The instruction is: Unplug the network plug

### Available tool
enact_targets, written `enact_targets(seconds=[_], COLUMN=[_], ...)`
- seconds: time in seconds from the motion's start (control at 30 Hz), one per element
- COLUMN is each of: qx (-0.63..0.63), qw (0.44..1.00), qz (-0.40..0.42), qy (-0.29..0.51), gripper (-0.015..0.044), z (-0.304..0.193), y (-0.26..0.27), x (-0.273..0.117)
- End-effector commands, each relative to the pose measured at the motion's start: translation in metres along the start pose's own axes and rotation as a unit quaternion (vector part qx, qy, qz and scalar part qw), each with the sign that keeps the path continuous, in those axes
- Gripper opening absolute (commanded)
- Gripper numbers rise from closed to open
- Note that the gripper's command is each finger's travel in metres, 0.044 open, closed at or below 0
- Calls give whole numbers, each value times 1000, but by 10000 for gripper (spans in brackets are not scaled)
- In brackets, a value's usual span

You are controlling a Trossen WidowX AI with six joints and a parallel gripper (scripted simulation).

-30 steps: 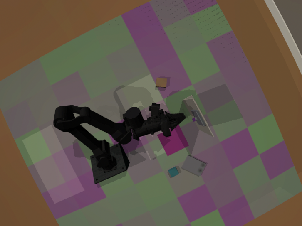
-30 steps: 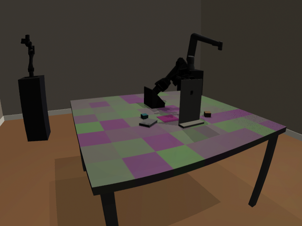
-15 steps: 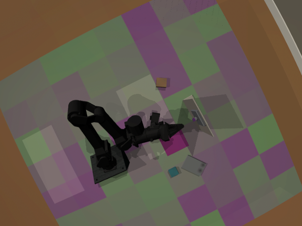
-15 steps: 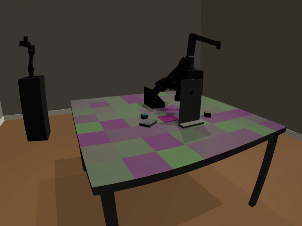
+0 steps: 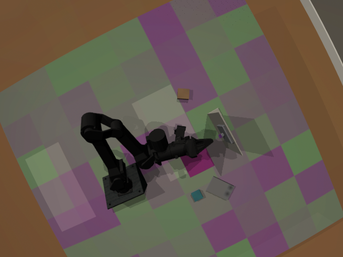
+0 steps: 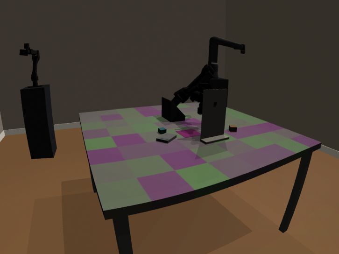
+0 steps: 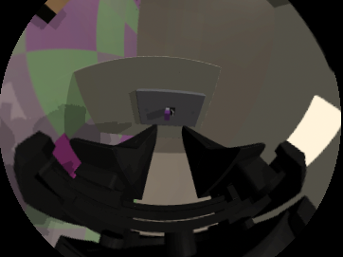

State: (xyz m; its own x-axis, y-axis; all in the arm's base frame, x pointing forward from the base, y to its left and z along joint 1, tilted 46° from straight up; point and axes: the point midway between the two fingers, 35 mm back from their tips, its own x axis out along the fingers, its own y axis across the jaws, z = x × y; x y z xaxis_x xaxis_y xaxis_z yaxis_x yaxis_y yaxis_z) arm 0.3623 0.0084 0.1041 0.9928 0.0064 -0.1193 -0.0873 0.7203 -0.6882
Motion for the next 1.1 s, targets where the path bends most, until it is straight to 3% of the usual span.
enact_targets(seconds=[0.0, 0.83, 0.93, 1.07], qx=[-2, -1, -1, -1], qw=[1000, 1000, 1000, 1000], qz=[0, 0, 0, 0], qy=[4, 3, 3, 3], gripper=[156, 156, 77, 51], z=[0, 9, 9, 9], y=[1, 1, 1, 1], x=[6, 40, 40, 40])
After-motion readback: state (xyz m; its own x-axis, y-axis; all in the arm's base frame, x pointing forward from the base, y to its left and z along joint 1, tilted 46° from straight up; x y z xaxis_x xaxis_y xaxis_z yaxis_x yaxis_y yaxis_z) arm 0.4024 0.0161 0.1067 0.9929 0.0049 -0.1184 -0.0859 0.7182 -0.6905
